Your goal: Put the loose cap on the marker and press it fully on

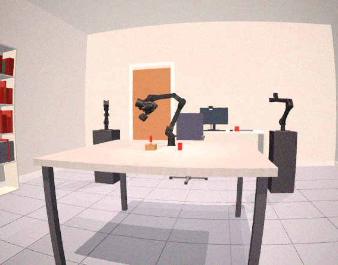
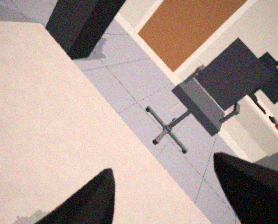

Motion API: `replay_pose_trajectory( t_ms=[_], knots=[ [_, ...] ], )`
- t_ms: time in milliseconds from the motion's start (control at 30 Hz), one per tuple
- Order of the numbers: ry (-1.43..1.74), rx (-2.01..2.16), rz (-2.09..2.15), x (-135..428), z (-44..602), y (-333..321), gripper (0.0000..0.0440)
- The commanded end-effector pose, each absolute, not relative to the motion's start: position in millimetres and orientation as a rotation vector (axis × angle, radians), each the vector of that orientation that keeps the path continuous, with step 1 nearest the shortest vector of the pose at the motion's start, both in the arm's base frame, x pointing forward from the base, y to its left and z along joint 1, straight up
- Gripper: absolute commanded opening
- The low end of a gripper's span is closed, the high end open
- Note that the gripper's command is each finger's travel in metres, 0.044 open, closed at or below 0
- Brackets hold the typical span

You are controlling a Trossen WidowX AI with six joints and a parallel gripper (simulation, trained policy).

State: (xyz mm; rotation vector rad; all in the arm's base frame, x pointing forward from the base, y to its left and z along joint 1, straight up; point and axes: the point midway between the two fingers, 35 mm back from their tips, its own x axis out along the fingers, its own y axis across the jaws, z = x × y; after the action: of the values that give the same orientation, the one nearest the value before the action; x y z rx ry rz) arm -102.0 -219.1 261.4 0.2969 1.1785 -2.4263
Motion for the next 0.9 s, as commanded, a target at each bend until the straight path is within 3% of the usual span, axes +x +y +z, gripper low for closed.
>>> replay_pose_trajectory(
  t_ms=[0,867],
  knots=[
    [1.122,0.318,-2.400,-92,258,-231,0.0264],
    [0.873,0.444,-2.222,-23,236,-284,0.0300]
  ],
)
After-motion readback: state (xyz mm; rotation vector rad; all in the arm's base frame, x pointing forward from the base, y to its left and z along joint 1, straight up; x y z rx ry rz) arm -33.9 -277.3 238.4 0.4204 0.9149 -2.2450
